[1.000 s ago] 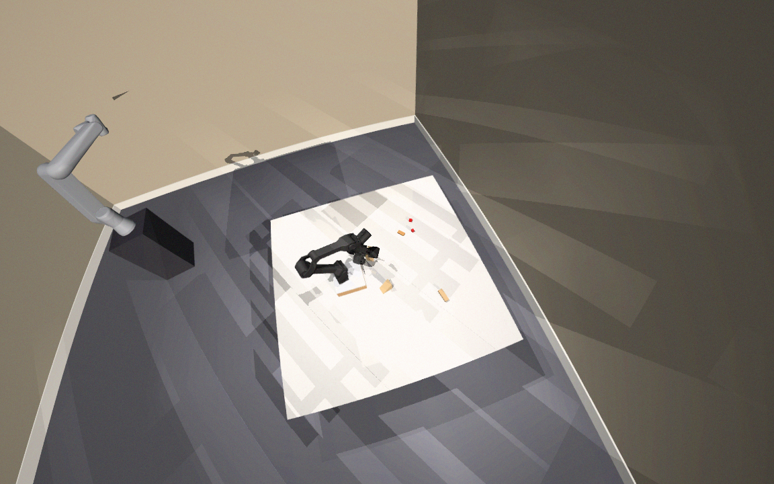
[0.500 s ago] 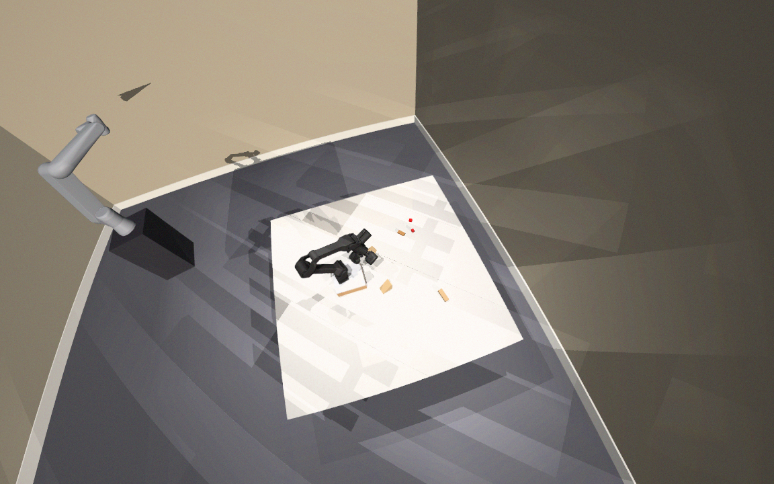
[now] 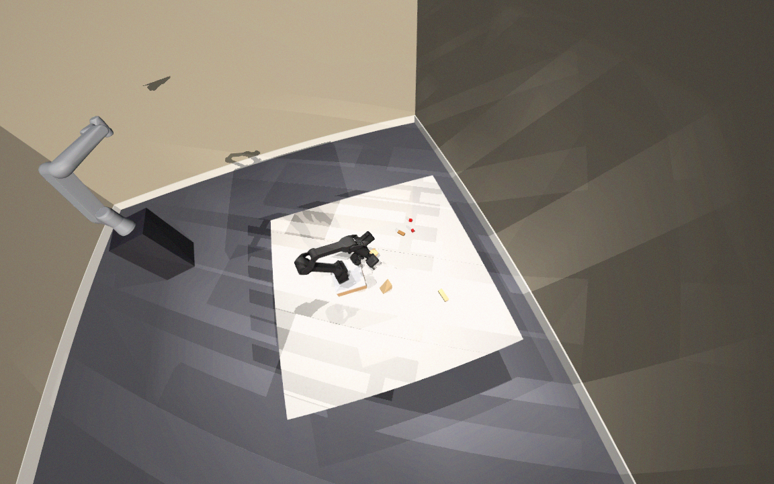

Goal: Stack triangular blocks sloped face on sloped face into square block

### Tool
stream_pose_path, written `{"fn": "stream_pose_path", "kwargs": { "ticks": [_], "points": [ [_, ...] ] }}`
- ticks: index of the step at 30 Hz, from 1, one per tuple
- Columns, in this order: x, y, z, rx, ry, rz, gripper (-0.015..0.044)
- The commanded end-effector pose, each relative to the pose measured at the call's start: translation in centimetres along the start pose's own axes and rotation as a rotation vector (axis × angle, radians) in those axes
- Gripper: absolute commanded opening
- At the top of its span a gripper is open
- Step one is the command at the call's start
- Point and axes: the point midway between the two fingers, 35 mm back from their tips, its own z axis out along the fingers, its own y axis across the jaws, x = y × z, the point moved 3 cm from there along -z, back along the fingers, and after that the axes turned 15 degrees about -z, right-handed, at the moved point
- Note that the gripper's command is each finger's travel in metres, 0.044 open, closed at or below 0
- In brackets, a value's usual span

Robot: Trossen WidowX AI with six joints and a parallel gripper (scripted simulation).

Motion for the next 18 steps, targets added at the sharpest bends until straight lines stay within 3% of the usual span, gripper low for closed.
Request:
{"fn": "stream_pose_path", "kwargs": {
  "ticks": [1,18],
  "points": [
    [0.0,0.8,-0.2,0.004,-0.009,-0.003,0.0000],
    [-1.7,5.0,-1.4,0.014,-0.050,0.013,0.0000]
  ]
}}
